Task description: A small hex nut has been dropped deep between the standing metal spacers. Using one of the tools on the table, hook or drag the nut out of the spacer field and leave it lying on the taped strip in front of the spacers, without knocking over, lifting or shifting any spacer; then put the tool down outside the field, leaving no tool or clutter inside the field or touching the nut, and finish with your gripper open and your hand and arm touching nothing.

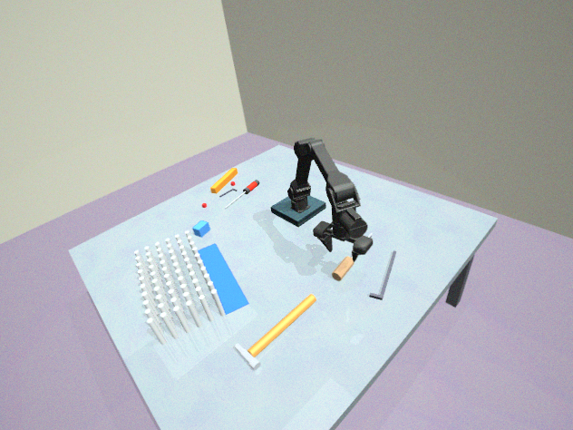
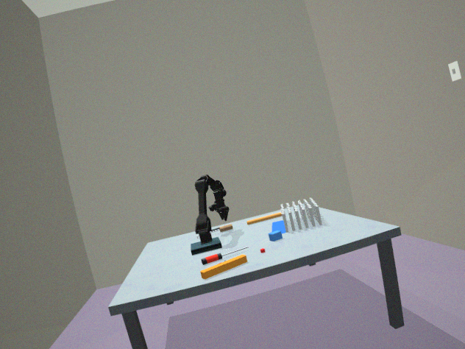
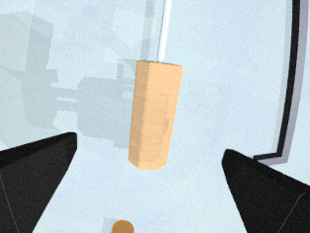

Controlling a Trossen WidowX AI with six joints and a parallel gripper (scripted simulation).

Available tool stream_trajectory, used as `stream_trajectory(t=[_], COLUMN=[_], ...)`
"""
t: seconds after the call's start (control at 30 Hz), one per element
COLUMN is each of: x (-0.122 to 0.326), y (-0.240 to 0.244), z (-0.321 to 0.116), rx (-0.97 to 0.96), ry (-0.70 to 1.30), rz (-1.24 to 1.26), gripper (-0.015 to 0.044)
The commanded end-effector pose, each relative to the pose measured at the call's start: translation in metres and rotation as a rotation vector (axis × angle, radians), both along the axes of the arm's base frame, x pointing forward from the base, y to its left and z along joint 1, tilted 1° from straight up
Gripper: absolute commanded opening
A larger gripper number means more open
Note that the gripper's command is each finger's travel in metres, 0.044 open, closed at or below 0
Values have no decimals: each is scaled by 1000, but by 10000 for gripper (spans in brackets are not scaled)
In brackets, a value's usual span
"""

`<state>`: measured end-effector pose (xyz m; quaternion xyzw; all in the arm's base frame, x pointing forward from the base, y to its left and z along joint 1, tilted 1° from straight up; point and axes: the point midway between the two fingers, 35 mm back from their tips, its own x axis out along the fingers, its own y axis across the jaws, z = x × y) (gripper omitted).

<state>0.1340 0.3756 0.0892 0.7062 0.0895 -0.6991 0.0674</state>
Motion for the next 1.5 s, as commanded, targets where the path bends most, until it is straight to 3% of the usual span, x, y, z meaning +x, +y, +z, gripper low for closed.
stream_trajectory(t=[0.0, 0.1, 0.13, 1.47], x=[-1, -1, -1, -1], y=[0, 0, 0, 3], z=[-1, -1, -1, -54], rx=[1, 1, 1, 1], ry=[4, 4, 4, 4], rz=[5, 5, 5, 4], gripper=[361, 282, 280, 280])
